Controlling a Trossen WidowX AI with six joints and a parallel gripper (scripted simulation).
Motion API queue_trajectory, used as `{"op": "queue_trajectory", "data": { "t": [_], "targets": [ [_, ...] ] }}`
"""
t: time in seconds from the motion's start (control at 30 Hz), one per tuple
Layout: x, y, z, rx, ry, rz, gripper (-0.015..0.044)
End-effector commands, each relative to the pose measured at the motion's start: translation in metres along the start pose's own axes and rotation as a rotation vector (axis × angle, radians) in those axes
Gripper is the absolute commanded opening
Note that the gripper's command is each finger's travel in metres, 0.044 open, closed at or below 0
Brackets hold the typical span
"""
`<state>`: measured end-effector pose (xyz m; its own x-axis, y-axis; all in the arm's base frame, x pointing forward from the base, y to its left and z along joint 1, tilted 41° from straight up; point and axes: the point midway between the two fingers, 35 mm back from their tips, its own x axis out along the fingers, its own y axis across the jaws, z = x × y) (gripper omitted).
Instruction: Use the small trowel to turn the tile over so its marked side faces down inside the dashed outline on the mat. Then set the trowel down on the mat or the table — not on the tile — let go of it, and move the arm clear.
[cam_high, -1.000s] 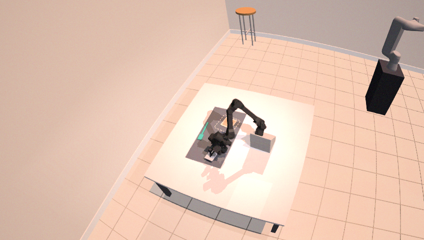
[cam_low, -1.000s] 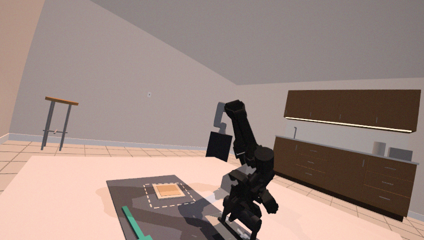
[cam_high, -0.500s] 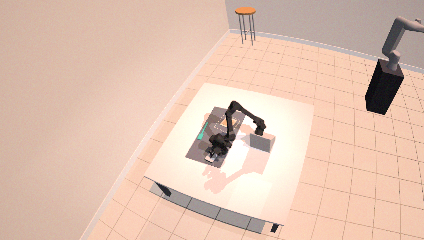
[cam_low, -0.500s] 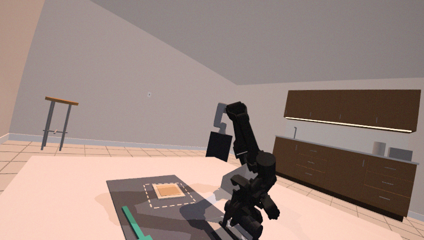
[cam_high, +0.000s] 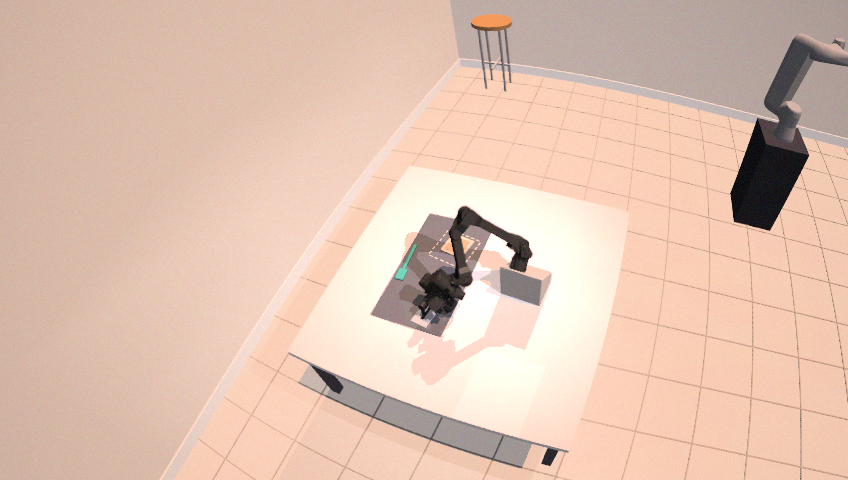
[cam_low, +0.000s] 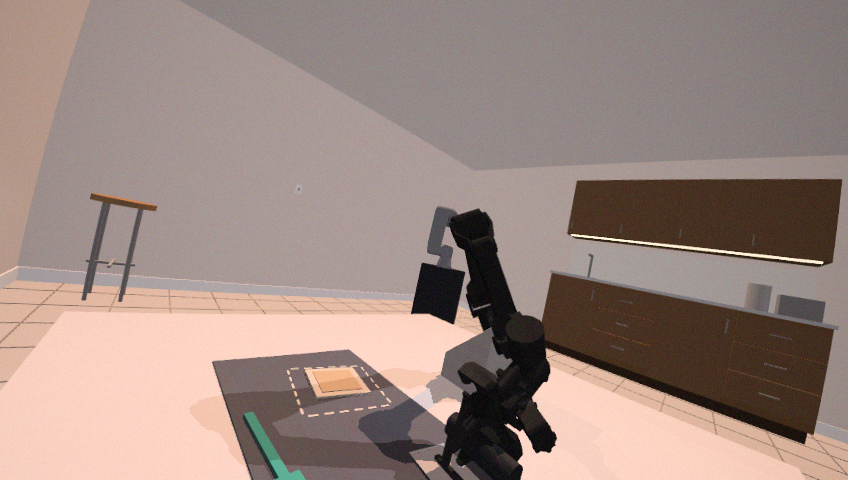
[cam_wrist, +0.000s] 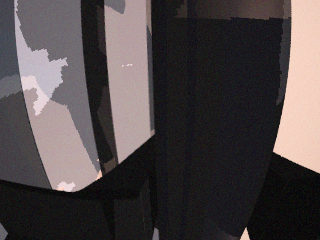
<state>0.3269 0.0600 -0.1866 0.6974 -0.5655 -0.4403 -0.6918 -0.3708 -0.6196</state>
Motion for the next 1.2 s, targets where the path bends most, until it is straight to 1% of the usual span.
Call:
{"op": "queue_trajectory", "data": {
  "t": [0.0,0.3,0.33,0.67,1.17],
  "targets": [
    [0.0,-0.001,0.002,0.004,-0.007,-0.007,0.0053],
    [0.0,-0.001,0.002,0.004,-0.007,-0.007,0.0289],
    [0.0,-0.001,0.002,0.004,-0.007,-0.007,0.03],
    [-0.002,-0.001,0.003,0.004,-0.008,-0.006,0.03],
    [-0.049,0.0,0.004,0.006,-0.011,0.002,0.03]
  ]
}}
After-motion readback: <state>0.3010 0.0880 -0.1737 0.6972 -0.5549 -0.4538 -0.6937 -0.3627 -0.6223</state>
